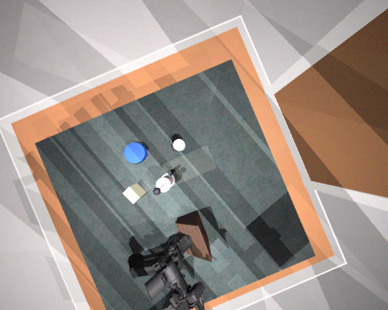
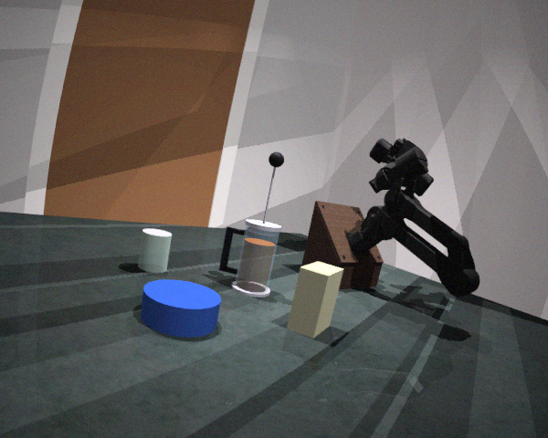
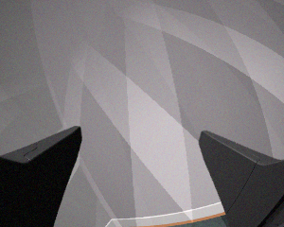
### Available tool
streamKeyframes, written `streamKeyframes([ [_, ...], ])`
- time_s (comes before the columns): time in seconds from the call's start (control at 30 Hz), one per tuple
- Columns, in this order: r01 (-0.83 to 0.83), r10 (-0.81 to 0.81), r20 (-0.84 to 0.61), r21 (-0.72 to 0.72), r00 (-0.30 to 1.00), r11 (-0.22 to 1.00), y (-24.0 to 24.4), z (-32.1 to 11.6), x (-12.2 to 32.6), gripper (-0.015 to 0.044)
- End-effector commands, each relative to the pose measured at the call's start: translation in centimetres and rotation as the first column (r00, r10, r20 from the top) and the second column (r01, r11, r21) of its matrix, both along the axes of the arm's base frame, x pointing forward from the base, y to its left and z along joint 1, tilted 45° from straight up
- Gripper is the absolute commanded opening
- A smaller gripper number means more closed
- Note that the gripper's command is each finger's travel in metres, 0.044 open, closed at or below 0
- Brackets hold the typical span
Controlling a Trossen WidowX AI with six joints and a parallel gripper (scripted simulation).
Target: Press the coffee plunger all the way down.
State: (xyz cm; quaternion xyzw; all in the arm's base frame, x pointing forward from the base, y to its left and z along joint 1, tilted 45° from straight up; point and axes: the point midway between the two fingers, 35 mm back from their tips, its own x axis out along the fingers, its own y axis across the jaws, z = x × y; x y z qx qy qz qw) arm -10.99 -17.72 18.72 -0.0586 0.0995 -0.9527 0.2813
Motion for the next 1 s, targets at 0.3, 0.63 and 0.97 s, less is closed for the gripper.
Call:
streamKeyframes([
  [0.3, -0.554, 0.571, 0.034, 0.292, 0.821, 0.78, -8.6, 0.2, 8.7, 0.044],
  [0.63, -0.922, 0.866, 0.476, 0.384, 0.152, -0.05, -10.4, -3.4, 24.1, 0.044],
  [0.97, -0.662, 0.248, 0.821, -0.197, -0.515, -0.724, -1.7, -2.3, 36.6, 0.044],
])
